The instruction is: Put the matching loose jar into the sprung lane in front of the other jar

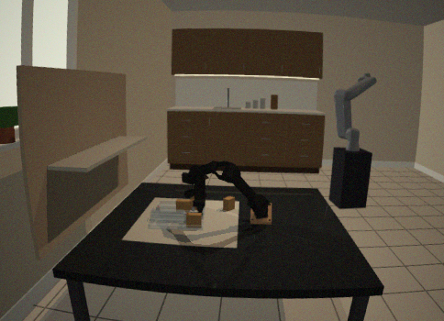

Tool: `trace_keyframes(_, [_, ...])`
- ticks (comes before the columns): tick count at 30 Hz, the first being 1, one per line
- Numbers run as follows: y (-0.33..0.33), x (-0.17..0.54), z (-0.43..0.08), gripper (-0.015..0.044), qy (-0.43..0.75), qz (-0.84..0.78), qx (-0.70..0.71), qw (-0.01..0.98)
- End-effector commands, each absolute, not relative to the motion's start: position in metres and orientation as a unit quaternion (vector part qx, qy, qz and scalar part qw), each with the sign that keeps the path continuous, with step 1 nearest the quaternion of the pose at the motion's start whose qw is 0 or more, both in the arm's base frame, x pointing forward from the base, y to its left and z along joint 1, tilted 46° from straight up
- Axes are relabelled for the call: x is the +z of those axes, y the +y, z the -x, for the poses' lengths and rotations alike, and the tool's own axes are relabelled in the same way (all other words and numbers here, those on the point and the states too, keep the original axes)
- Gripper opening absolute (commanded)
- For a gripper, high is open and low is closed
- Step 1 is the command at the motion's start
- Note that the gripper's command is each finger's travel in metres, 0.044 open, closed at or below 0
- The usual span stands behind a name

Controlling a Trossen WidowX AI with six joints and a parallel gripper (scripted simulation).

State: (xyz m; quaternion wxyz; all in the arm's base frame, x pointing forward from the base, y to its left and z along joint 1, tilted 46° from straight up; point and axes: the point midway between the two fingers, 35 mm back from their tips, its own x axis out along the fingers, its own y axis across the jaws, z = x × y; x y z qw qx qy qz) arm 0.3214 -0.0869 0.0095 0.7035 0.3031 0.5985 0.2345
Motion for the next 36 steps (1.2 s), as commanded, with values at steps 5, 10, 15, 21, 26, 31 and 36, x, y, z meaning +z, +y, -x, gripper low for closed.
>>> trace_keyframes(5, [-0.087,0.009,-0.321,0.021,0.597,-0.303,0.236,0.704])
trace_keyframes(10, [-0.087,0.009,-0.321,0.0271,0.597,-0.303,0.236,0.704])
trace_keyframes(15, [-0.094,0.016,-0.32,0.0271,0.597,-0.303,0.236,0.704])
trace_keyframes(21, [-0.101,0.023,-0.318,0.0271,0.597,-0.303,0.236,0.704])
trace_keyframes(26, [-0.101,0.022,-0.312,0.0271,0.598,-0.303,0.235,0.704])
trace_keyframes(31, [-0.1,0.021,-0.295,0.0271,0.598,-0.303,0.235,0.704])
trace_keyframes(36, [-0.099,0.018,-0.277,0.0271,0.599,-0.303,0.234,0.704])
